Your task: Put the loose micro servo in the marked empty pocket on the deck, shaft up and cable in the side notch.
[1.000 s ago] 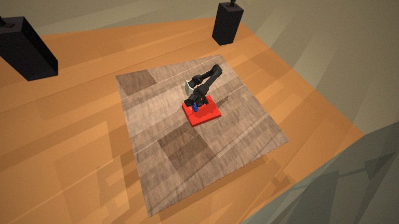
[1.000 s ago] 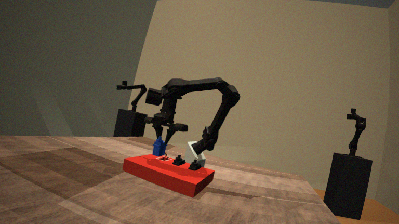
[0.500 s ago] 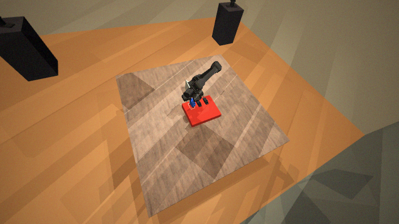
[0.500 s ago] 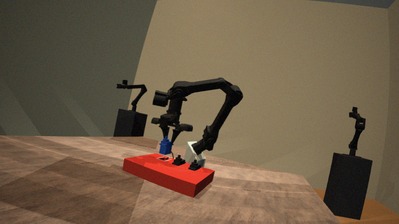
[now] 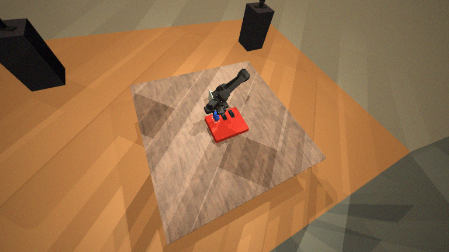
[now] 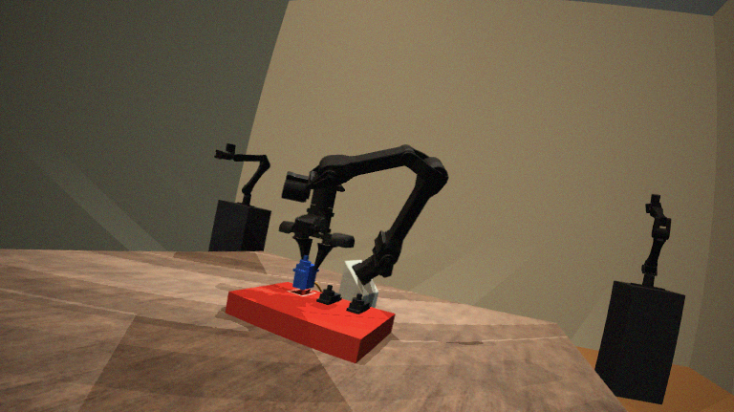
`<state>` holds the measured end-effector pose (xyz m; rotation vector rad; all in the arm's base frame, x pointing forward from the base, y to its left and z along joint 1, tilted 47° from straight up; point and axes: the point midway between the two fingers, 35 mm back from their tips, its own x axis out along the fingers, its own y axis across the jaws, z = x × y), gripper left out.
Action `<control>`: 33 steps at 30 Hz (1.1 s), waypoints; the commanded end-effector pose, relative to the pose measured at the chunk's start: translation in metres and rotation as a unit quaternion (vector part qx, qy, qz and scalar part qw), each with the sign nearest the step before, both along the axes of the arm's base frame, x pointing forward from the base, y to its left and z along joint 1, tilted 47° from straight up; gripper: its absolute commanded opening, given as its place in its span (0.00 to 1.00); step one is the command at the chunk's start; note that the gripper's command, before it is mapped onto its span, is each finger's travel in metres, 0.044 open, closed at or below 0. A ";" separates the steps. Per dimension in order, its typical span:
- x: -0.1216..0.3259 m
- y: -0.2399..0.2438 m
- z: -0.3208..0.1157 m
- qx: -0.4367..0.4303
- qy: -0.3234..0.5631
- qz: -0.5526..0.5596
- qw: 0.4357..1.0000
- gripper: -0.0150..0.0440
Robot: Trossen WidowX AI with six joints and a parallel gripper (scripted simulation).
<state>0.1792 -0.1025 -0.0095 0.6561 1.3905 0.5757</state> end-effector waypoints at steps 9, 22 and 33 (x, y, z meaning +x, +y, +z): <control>0.001 0.002 -0.003 0.000 -0.002 -0.004 1.000 0.25; 0.002 0.008 -0.009 0.000 -0.002 -0.004 1.000 0.25; 0.004 0.017 -0.017 0.000 -0.002 -0.004 1.000 0.25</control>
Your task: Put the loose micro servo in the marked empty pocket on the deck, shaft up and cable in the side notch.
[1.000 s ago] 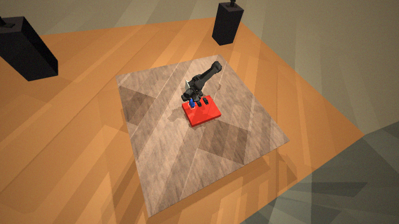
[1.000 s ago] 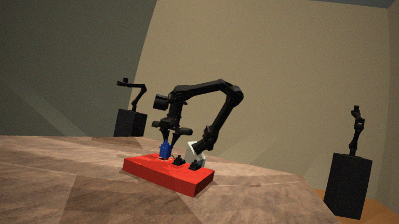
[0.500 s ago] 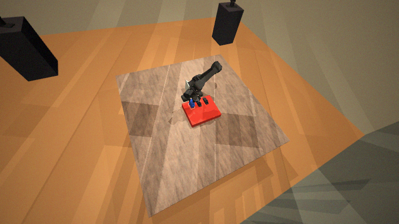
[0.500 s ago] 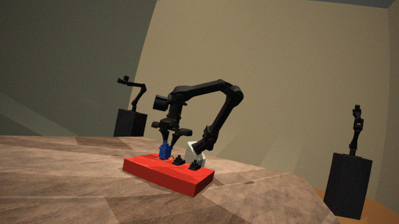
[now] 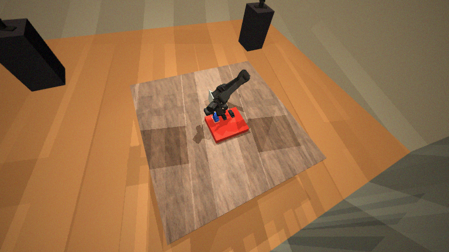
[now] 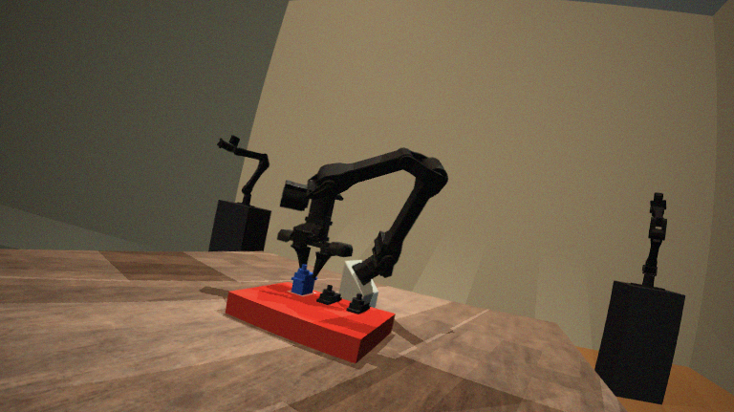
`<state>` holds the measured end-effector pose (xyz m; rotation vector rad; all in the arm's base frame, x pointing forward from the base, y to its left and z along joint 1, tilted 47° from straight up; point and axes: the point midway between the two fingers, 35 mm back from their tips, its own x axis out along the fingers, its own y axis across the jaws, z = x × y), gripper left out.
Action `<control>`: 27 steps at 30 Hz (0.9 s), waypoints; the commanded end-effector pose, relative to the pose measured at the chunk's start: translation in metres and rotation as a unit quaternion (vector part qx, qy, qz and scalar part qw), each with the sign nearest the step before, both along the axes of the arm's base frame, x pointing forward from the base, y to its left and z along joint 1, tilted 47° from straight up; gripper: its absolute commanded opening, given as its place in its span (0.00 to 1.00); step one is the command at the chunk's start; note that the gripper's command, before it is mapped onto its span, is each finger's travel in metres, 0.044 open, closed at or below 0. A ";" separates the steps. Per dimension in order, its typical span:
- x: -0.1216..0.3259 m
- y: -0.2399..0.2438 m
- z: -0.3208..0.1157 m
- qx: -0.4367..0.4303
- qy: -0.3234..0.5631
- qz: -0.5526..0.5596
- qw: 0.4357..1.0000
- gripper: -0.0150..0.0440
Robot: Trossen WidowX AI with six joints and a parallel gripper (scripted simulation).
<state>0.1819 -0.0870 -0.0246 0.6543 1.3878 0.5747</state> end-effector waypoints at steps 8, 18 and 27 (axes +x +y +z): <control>0.002 0.007 -0.007 0.001 -0.001 -0.004 1.000 0.25; 0.003 0.014 -0.014 0.001 -0.001 -0.004 1.000 0.25; 0.004 0.021 -0.021 0.001 -0.001 -0.004 1.000 0.25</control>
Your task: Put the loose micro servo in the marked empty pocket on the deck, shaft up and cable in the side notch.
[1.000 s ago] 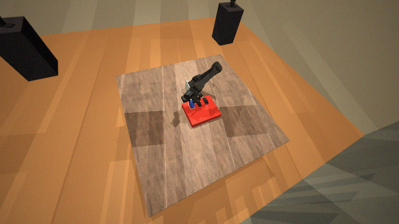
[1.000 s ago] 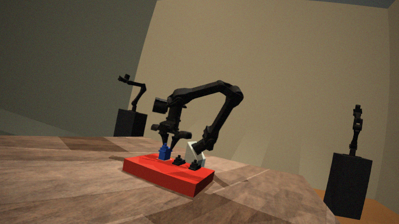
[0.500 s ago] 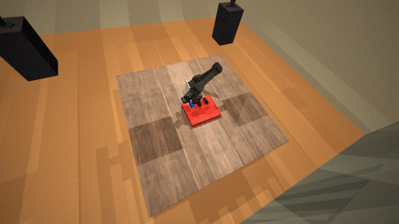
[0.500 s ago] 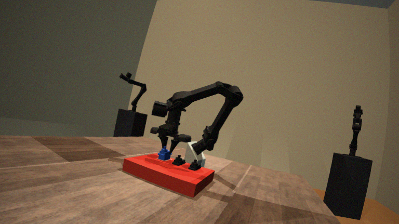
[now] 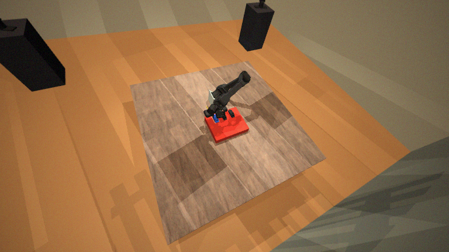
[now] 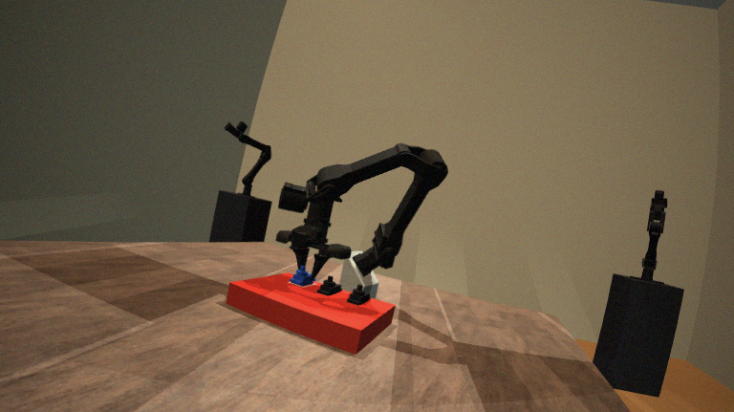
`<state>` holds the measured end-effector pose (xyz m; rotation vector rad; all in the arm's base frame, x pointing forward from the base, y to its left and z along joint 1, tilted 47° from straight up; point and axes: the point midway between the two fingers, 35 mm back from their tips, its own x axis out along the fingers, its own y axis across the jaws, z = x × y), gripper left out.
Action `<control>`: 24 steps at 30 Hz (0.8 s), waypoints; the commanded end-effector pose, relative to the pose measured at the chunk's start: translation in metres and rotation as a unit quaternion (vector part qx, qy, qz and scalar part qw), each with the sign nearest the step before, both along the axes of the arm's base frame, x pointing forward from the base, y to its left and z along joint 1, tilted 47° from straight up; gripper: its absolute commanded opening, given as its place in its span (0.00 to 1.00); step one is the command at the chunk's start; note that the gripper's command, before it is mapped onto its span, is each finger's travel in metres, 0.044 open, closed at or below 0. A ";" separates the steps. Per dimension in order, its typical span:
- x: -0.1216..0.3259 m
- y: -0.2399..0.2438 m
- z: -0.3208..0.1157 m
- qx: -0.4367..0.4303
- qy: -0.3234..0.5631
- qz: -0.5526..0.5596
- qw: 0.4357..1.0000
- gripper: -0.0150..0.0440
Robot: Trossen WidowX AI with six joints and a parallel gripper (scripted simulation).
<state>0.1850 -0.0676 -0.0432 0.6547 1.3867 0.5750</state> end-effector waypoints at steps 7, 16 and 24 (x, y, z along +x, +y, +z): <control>0.000 0.003 -0.003 0.001 0.000 -0.004 1.000 0.39; -0.003 -0.013 0.013 0.000 0.000 -0.004 1.000 0.57; -0.004 -0.019 0.020 0.002 0.001 -0.007 1.000 0.62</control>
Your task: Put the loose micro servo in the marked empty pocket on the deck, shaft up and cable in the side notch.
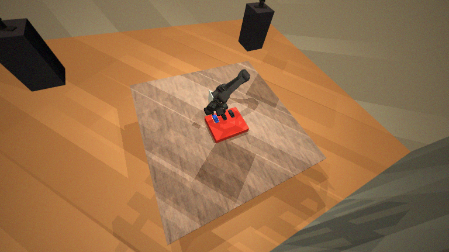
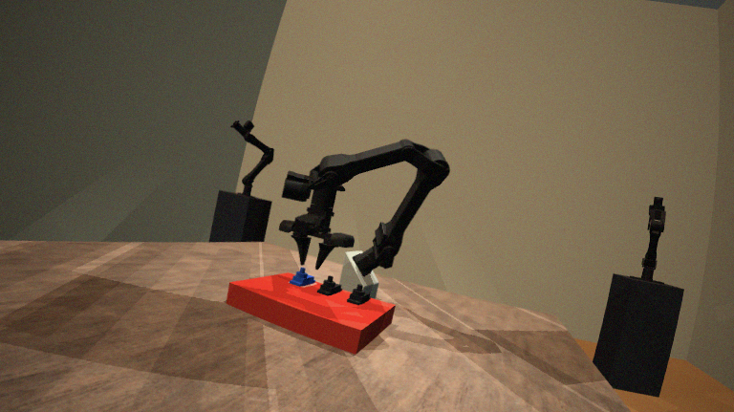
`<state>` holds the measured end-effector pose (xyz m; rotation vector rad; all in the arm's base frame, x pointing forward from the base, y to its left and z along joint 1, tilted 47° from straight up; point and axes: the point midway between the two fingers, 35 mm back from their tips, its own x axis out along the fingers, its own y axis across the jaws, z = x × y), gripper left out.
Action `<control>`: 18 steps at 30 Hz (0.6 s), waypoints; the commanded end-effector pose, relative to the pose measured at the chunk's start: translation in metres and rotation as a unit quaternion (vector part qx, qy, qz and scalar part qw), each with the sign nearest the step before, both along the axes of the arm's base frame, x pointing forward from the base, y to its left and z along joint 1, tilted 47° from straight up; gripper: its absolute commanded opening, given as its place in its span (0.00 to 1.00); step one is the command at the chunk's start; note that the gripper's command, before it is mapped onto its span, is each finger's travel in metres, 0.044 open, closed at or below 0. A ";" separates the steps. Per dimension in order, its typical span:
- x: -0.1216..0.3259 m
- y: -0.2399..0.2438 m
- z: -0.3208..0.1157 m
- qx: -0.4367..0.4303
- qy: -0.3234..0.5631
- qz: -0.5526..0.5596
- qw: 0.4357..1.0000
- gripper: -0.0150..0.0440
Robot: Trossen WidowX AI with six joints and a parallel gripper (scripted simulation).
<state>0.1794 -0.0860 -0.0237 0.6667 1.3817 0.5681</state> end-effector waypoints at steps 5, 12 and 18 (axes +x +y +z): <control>0.027 -0.020 0.011 -0.001 0.000 0.000 1.000 0.84; 0.085 -0.051 0.042 -0.003 -0.002 0.002 1.000 1.00; 0.105 -0.059 0.055 -0.003 -0.003 0.002 1.000 1.00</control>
